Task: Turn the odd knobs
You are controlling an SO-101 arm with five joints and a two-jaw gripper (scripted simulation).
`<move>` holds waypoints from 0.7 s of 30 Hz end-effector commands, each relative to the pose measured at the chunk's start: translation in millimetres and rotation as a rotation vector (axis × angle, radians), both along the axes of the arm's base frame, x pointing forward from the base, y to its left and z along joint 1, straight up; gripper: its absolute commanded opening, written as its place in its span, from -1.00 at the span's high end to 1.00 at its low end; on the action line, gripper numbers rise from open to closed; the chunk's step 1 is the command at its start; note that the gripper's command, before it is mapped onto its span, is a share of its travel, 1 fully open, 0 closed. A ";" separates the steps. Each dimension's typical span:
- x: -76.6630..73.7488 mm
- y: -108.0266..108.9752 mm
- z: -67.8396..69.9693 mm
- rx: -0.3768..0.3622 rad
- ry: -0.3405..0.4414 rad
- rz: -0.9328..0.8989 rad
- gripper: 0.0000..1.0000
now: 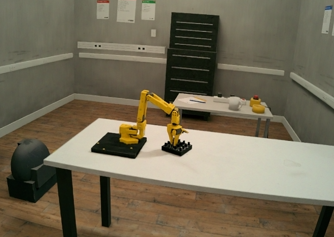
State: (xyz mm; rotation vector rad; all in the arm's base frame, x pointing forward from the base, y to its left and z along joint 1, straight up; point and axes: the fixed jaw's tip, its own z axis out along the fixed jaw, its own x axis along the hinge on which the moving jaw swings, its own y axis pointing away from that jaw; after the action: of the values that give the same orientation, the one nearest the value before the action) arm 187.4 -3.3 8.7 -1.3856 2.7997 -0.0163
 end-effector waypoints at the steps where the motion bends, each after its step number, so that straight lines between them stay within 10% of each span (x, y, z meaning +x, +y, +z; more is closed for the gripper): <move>1: -1.8 0.2 -1.0 0.001 0.017 0.041 0.98; 21: -2.5 -1.4 -1.0 -0.003 0.017 0.355 0.98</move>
State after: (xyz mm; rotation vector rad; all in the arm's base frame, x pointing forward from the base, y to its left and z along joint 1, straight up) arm 186.8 -5.0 8.7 -1.7911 2.5595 -0.0198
